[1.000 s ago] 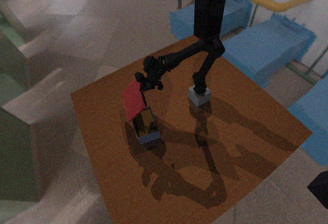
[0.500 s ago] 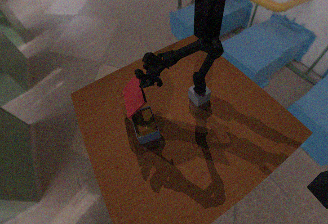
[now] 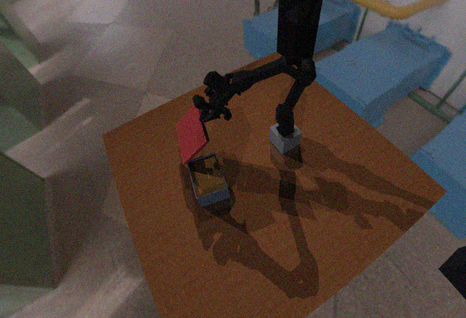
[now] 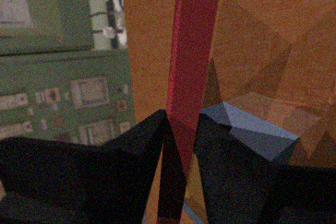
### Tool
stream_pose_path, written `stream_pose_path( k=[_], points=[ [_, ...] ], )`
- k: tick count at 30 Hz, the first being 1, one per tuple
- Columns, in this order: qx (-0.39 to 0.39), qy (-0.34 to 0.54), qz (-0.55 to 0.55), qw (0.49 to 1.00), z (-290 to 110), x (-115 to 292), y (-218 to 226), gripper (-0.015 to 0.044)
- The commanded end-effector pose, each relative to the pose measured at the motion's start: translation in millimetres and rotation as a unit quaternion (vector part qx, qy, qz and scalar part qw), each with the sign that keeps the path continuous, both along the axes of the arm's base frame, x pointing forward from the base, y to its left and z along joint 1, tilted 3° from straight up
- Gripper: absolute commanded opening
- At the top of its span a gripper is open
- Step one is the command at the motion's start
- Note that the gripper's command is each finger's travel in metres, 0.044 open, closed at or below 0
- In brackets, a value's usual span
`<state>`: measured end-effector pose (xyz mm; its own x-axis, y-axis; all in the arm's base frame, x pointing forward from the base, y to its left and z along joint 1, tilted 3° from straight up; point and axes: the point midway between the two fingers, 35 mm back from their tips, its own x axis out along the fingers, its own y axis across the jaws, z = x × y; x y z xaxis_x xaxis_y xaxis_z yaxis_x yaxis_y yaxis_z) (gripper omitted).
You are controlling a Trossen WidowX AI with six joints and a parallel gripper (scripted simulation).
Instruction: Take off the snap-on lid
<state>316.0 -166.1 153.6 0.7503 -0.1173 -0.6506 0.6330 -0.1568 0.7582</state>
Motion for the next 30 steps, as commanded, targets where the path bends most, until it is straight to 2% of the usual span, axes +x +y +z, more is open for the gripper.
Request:
stream_pose_path(
  k=[1, 30],
  points=[
    [-0.006, -0.009, 0.003, 1.0, 6.9, -0.3, -9.6, 0.0],
    [-0.008, -0.008, 0.003, 1.0, 4.9, -18.1, -64.9, 0.0]
  ],
)
